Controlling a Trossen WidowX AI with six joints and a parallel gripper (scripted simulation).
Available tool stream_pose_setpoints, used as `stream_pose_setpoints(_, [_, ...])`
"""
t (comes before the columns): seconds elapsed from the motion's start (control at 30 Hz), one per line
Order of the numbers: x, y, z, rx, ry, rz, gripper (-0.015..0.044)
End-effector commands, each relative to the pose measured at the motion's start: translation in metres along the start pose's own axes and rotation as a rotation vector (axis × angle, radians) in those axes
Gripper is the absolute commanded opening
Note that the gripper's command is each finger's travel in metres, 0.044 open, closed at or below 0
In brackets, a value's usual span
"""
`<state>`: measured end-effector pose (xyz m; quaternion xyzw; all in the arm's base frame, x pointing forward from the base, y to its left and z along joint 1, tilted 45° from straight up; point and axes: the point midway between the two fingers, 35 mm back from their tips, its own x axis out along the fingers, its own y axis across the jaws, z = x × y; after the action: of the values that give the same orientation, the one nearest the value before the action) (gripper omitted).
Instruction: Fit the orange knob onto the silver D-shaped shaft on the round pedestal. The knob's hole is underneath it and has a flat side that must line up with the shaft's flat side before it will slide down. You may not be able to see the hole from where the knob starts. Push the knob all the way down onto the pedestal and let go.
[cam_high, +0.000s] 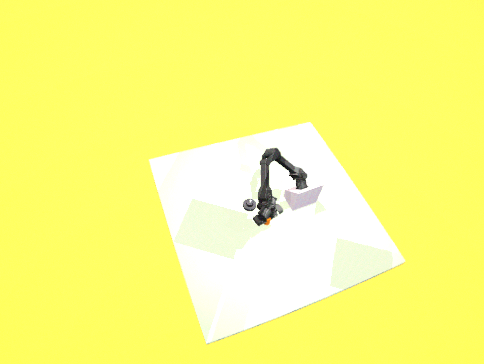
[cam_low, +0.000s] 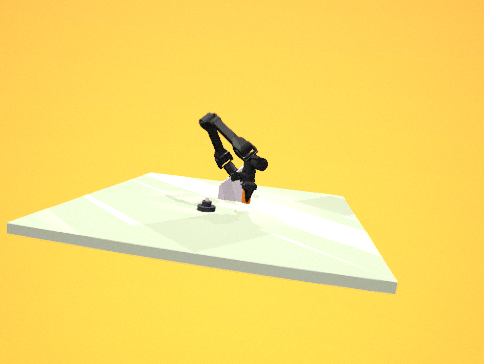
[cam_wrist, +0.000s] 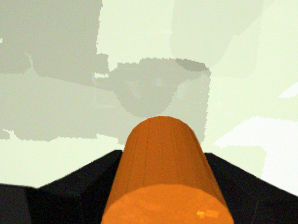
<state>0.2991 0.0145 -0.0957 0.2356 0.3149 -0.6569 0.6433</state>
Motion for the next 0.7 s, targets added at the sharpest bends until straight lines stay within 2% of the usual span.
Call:
stream_pose_setpoints(0.0, [-0.014,0.003,-0.001,0.010,0.008,0.010,0.0000])
stream_pose_setpoints(0.67, [-0.075,0.003,-0.003,0.005,0.007,0.008,0.0000])
